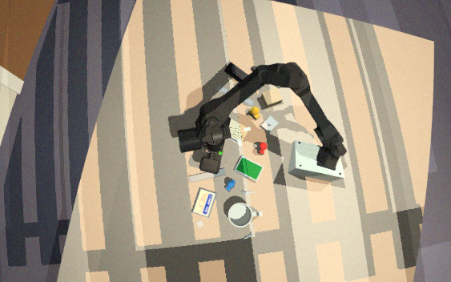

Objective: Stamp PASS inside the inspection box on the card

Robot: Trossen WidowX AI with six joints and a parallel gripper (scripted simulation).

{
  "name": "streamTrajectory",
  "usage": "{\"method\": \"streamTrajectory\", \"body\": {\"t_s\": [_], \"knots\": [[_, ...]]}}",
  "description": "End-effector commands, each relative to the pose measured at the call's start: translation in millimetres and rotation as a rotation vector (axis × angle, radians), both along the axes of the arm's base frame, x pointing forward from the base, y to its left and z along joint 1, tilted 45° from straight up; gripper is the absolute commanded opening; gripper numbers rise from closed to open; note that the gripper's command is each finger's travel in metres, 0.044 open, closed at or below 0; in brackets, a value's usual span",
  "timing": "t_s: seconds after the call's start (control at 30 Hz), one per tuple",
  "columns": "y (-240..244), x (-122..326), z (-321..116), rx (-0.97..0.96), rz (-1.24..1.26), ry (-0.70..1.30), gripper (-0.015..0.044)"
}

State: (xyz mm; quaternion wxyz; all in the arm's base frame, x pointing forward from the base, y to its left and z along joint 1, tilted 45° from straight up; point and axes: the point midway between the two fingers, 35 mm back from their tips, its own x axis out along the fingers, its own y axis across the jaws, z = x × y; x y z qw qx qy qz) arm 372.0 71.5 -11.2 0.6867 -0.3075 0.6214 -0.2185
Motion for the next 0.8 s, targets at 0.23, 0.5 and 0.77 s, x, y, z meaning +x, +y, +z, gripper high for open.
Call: {"method": "streamTrajectory", "body": {"t_s": [0.23, 0.5, 0.77], "knots": [[-15, 1, -15, -0.011, 0.002, 0.010, 0.0227], [-24, 2, -24, -0.012, 0.002, 0.010, 0.0227], [-34, 3, -33, -0.014, 0.002, 0.009, 0.0227]]}}
